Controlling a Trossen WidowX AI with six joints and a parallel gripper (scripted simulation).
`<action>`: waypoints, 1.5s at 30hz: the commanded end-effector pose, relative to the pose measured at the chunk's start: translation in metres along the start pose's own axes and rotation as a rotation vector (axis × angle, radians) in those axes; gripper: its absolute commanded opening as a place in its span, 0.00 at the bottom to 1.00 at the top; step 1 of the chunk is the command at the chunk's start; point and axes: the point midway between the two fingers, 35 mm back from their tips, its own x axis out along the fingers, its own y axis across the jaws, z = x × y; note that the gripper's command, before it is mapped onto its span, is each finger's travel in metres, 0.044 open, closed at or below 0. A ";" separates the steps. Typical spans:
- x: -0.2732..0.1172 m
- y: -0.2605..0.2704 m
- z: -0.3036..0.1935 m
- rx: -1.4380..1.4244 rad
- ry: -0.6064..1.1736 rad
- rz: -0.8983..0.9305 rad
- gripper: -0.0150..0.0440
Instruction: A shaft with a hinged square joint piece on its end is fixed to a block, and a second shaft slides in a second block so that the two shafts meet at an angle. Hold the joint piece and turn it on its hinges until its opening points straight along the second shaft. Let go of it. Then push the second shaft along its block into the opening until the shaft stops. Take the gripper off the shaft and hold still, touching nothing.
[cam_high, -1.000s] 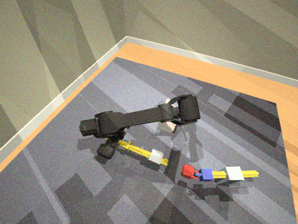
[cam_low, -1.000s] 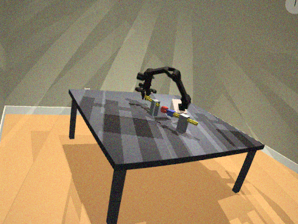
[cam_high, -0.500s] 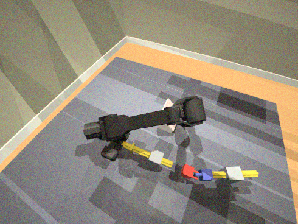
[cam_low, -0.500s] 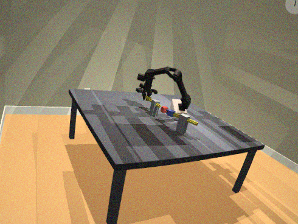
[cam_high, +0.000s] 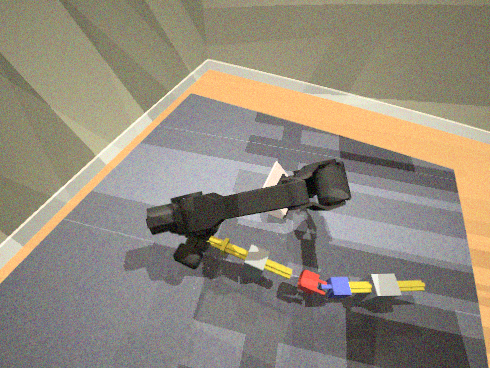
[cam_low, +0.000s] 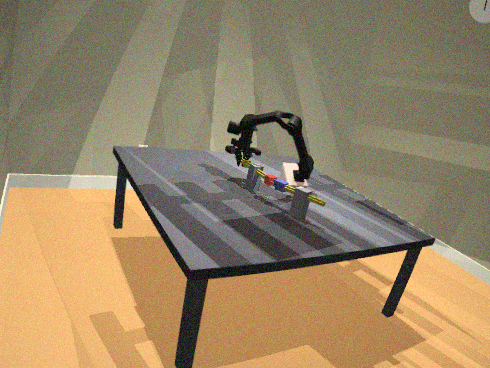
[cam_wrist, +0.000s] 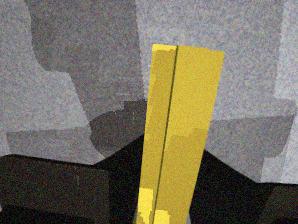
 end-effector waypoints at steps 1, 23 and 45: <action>0.001 0.000 -0.008 0.002 0.004 -0.002 0.25; 0.002 0.000 -0.039 0.003 0.006 -0.003 0.25; 0.000 0.000 -0.061 0.003 0.003 -0.002 0.25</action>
